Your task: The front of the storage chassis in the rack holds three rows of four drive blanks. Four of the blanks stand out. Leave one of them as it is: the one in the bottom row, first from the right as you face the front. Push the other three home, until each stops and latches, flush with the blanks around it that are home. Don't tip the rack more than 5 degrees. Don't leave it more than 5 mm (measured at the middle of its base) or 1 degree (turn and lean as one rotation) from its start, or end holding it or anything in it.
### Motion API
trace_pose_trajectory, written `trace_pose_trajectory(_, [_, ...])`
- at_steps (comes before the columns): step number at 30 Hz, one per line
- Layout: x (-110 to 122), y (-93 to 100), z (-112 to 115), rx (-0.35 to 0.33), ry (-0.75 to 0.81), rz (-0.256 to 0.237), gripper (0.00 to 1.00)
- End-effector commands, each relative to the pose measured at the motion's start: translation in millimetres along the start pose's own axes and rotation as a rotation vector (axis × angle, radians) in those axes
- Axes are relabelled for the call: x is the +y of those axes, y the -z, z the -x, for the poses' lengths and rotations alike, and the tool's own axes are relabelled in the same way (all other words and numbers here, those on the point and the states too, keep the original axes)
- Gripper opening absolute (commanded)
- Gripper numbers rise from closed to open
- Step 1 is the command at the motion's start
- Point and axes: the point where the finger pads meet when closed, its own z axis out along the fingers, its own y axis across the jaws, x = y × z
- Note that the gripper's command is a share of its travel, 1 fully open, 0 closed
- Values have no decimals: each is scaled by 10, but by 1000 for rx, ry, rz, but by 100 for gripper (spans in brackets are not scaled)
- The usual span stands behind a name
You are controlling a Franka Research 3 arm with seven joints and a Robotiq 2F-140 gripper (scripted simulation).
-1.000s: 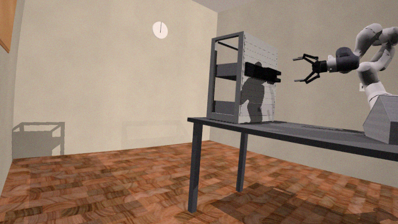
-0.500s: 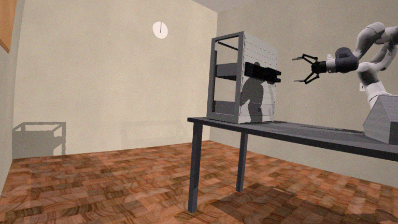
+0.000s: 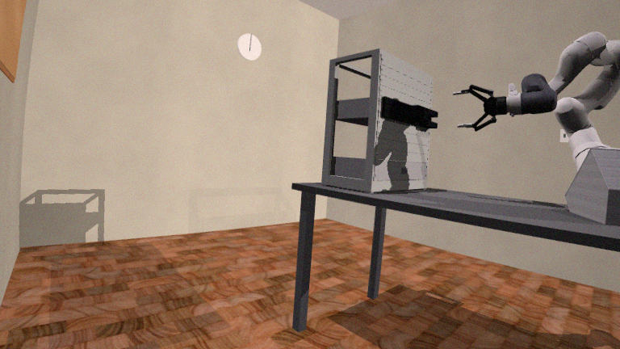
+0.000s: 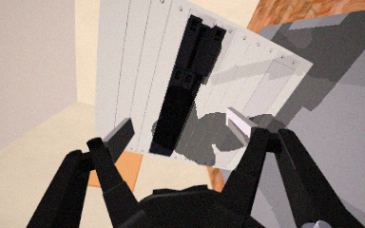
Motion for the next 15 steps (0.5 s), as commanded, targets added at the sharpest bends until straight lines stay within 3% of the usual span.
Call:
trace_pose_trajectory(1, [15,-3,30,-9,166,17,100])
trace_pose_trajectory(15, [53,-53,-26,8,442,18,100])
